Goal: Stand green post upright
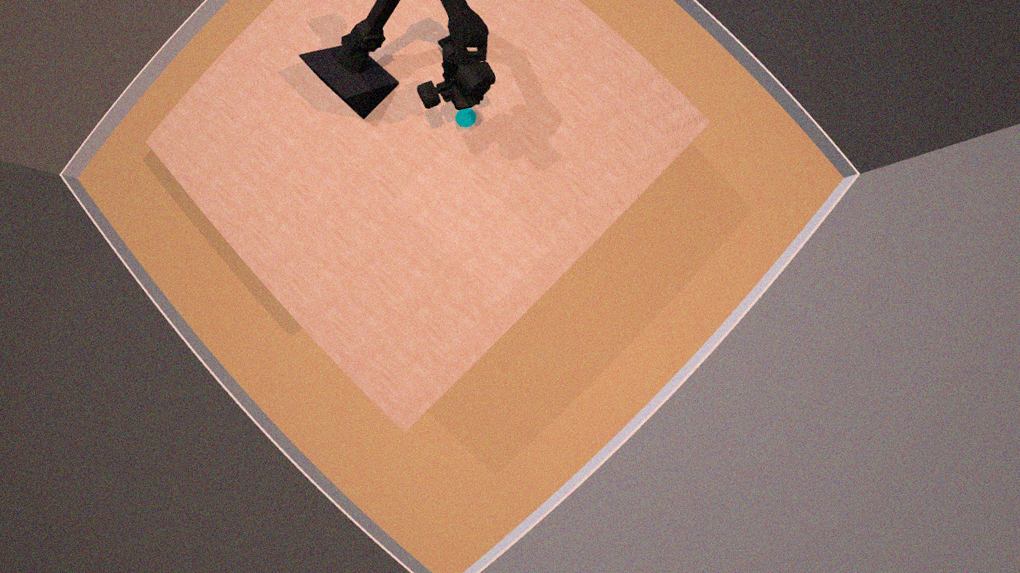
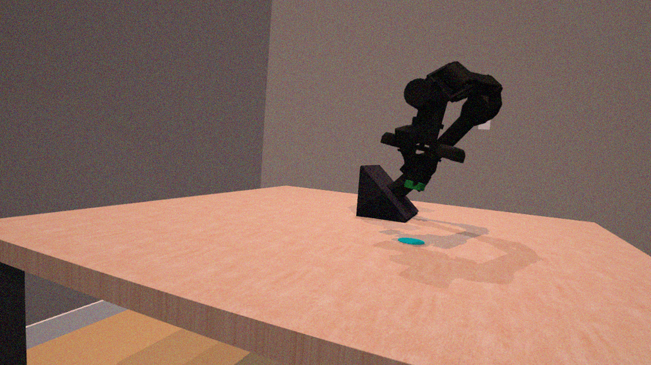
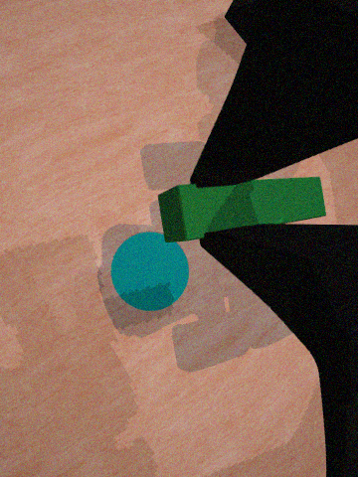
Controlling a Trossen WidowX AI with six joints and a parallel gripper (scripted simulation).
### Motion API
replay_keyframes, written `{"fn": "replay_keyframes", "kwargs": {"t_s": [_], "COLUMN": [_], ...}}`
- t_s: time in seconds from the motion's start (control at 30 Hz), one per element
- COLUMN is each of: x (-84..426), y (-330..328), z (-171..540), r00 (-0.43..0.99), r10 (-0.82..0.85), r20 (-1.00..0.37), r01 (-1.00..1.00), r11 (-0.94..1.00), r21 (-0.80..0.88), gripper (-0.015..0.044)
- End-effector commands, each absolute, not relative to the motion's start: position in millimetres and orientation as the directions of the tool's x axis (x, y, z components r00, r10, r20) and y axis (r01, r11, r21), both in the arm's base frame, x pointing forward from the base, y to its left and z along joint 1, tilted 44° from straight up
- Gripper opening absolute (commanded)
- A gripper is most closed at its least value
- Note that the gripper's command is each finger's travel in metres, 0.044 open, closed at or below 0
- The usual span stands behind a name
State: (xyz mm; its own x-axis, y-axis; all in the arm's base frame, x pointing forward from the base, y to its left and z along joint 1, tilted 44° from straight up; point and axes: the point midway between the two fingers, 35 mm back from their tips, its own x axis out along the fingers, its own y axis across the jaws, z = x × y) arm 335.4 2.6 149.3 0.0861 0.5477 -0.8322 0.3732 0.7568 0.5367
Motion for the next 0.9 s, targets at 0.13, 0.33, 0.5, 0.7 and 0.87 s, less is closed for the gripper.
{"fn": "replay_keyframes", "kwargs": {"t_s": [0.13,0.33,0.5,0.7,0.87], "x": [333,333,333,333,333], "y": [4,5,6,7,7], "z": [144,141,138,136,134], "r00": [0.096,0.111,0.125,0.144,0.16], "r10": [0.508,0.477,0.451,0.42,0.395], "r20": [-0.856,-0.872,-0.884,-0.896,-0.905], "r01": [0.372,0.367,0.364,0.361,0.36], "r11": [0.78,0.796,0.808,0.821,0.83], "r21": [0.504,0.482,0.464,0.443,0.426], "gripper": [0.0023,0.0023,0.0023,0.0023,0.0023]}}
